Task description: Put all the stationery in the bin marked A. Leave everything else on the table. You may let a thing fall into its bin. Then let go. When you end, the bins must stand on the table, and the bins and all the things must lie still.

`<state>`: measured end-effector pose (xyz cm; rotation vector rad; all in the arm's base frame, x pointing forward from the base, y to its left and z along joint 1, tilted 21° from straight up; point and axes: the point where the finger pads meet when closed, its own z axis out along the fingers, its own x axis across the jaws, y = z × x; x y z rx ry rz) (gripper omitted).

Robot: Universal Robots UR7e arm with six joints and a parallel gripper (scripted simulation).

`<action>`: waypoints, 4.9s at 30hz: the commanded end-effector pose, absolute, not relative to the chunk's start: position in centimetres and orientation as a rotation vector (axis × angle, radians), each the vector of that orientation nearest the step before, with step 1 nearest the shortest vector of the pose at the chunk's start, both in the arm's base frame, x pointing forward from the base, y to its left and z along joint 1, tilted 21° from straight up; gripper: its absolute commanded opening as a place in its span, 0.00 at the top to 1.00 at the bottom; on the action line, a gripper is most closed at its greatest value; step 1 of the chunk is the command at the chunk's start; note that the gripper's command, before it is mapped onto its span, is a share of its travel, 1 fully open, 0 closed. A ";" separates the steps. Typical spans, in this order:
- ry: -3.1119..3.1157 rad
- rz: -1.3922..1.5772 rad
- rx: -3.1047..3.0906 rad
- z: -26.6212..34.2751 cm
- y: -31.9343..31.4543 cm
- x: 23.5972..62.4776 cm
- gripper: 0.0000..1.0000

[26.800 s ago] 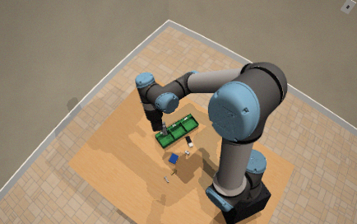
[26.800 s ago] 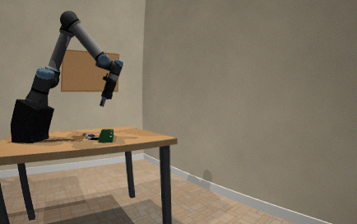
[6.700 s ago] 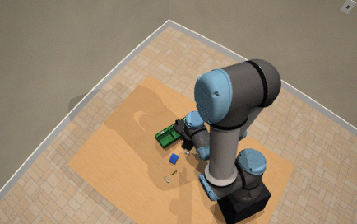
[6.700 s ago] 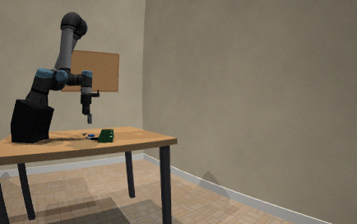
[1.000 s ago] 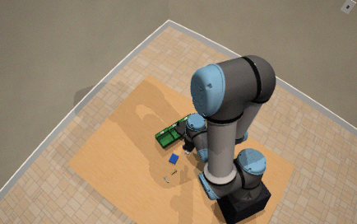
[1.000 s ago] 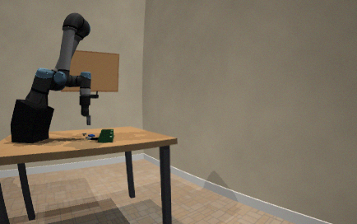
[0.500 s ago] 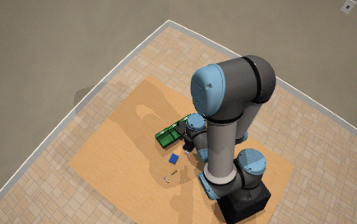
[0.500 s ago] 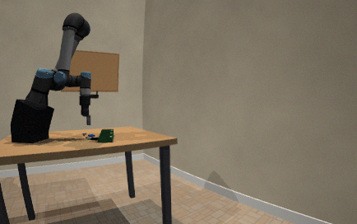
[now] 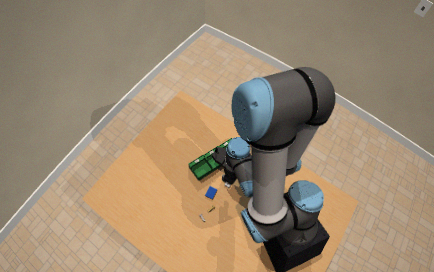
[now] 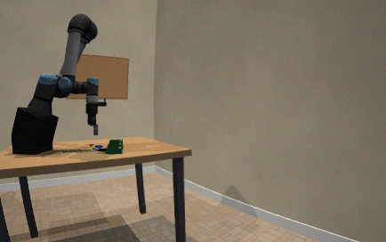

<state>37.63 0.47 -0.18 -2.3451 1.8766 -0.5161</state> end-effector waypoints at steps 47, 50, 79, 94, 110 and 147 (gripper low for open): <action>2.036 -0.501 -2.171 -2.4 -1.5 35.2 0.38; 2.036 -0.501 -2.172 -2.4 -1.5 35.2 0.38; 2.037 -0.500 -2.172 -2.4 -1.5 35.2 0.38; 2.037 -0.499 -2.173 -2.4 -1.6 35.2 0.38; 2.037 -0.499 -2.173 -2.4 -1.6 35.2 0.38; 2.219 -0.477 -1.940 0.0 -0.5 38.2 0.38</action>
